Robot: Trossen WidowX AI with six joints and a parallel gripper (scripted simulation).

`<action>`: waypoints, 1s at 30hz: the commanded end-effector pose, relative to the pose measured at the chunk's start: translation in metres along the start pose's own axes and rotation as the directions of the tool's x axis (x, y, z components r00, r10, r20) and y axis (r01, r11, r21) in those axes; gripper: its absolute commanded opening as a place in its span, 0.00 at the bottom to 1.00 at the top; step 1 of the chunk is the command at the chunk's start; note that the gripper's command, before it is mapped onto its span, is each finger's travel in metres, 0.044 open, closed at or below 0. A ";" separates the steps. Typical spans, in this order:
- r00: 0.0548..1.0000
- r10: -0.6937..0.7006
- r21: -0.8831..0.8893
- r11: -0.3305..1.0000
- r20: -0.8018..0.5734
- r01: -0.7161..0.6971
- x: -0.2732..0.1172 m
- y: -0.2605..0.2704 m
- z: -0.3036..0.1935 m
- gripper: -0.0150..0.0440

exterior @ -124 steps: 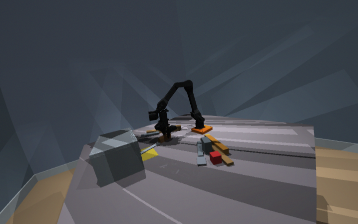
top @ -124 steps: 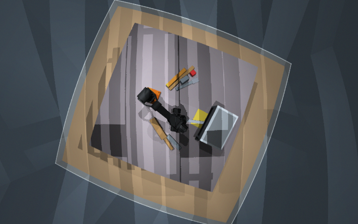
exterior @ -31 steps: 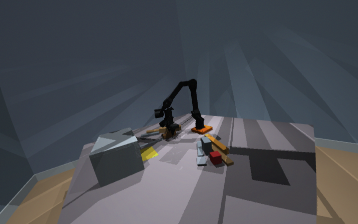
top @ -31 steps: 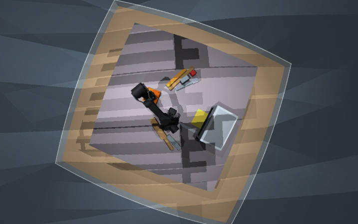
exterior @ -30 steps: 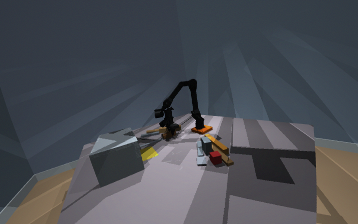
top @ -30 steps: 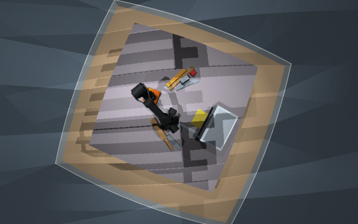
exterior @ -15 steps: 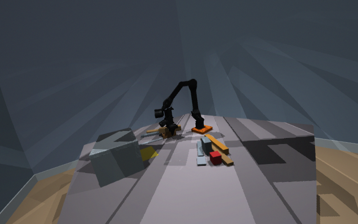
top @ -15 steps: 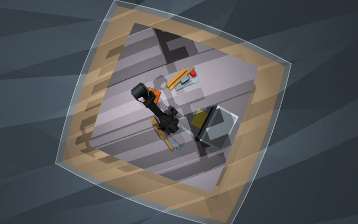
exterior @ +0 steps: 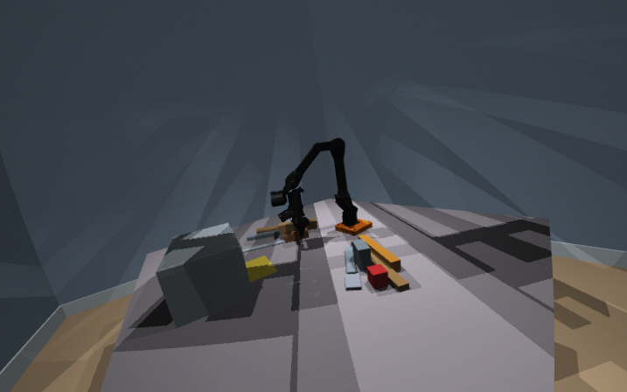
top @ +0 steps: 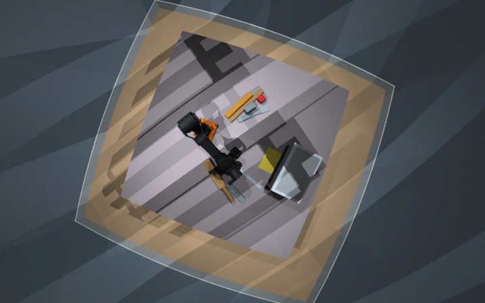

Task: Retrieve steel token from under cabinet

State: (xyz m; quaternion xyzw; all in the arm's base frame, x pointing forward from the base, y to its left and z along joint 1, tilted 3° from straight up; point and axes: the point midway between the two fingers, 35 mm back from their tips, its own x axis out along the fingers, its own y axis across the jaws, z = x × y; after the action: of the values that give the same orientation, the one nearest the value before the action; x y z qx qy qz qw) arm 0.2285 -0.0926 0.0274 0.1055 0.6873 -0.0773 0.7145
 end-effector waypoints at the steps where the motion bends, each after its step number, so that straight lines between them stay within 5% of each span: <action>1: 1.000 -0.003 0.039 0.999 0.003 0.003 -0.001 -0.001 0.000 0.25; 30: 1.000 -0.003 0.269 0.963 0.003 0.002 -0.001 -0.001 0.000 0.25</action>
State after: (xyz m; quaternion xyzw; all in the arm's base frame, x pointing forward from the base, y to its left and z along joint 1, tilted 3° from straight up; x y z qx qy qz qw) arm 0.2285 -0.0929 0.0274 0.1901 0.6729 -0.1590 0.6970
